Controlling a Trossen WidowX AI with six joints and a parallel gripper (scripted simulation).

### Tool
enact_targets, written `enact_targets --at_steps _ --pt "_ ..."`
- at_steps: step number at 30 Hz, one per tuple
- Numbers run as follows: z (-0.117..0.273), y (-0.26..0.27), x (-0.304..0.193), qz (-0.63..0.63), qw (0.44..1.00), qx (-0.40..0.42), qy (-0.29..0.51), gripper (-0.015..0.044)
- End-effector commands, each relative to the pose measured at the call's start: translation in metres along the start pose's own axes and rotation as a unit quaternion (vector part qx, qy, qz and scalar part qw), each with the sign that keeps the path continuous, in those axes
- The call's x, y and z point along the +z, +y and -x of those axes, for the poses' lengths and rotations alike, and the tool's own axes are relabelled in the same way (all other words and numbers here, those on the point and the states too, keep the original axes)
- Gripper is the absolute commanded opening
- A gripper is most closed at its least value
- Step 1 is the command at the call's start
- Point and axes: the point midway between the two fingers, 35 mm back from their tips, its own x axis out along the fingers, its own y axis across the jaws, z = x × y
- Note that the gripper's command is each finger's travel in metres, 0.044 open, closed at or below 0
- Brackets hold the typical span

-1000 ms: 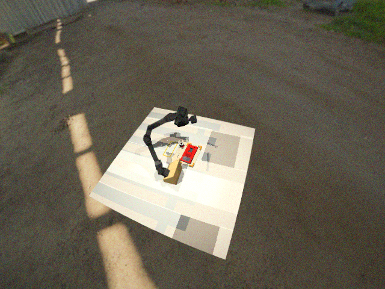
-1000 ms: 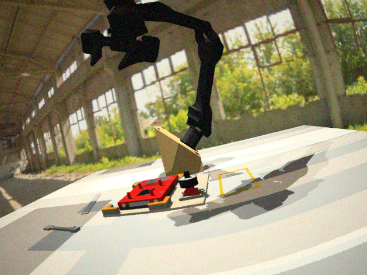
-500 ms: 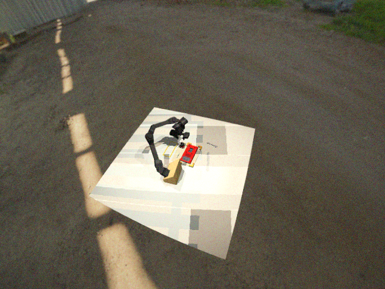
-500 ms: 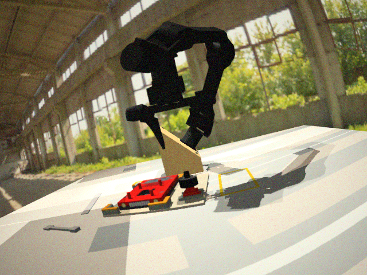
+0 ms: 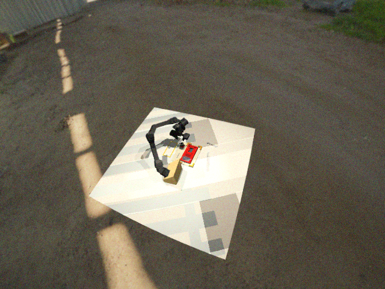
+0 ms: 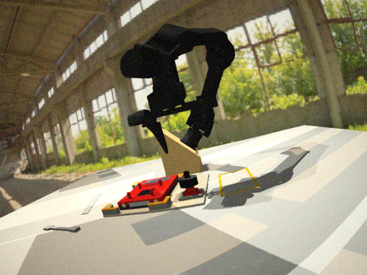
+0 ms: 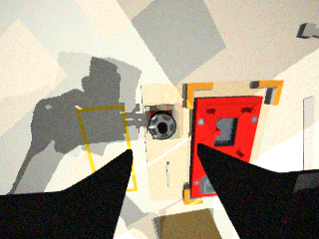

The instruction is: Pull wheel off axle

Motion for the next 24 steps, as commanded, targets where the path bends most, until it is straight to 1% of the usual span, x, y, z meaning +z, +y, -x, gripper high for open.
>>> enact_targets --at_steps 1,8,14,18,24 --pt "-0.015 0.0 0.003 -0.002 1.0 0.002 0.0 0.03" --pt "-0.066 0.0 0.002 -0.002 1.0 0.003 0.0 0.03" --pt "-0.071 -0.001 0.002 -0.002 1.0 0.004 0.0 0.03" --pt "-0.069 0.001 0.002 0.003 1.0 0.001 0.004 0.0195" --pt "-0.069 0.001 0.002 0.003 1.0 0.001 0.004 0.0155"
